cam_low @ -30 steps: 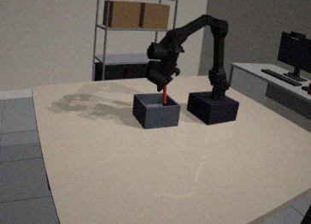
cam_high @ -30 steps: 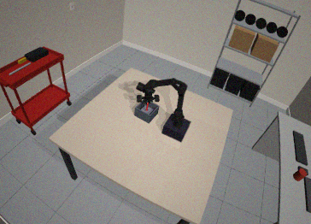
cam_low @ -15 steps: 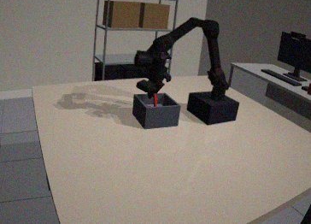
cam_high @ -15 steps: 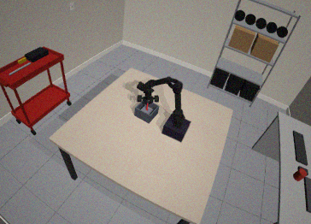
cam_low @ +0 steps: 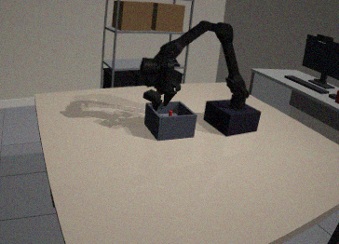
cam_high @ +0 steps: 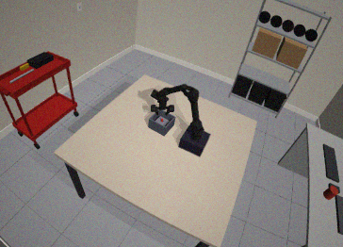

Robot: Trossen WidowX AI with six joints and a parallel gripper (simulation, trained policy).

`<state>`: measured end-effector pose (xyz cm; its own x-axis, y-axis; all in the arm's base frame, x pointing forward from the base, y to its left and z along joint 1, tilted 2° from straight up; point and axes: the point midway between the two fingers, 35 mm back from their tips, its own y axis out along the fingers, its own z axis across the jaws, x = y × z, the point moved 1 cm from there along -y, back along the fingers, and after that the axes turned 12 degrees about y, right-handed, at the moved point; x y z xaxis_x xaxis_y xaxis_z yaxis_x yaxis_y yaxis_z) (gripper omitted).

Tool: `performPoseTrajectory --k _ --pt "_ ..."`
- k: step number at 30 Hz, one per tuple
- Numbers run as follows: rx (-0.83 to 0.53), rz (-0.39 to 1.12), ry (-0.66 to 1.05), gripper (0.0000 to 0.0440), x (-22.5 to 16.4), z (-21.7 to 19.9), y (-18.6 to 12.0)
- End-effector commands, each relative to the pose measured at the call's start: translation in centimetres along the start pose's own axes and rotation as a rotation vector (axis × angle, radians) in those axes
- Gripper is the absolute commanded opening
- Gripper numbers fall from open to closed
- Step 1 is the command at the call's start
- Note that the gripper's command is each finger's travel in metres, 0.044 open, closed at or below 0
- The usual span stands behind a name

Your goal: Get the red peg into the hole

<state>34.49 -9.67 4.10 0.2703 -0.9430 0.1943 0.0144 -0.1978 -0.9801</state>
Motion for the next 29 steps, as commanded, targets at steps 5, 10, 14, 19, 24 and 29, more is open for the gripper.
performPoseTrajectory --k 5,10,14,19,24,29 --pt "0.096 -0.074 0.031 0.0440 3.6 2.0 -0.2" --pt "0.140 -0.113 0.050 0.0440 5.6 2.7 -0.4" --pt "0.144 -0.117 0.052 0.0440 5.8 2.7 -0.5" --pt "0.144 -0.117 0.052 0.0440 5.8 2.7 -0.5" --pt "0.144 -0.117 0.052 0.0440 5.8 2.7 -0.5" --pt "0.144 -0.117 0.052 0.0440 5.8 2.7 -0.5"
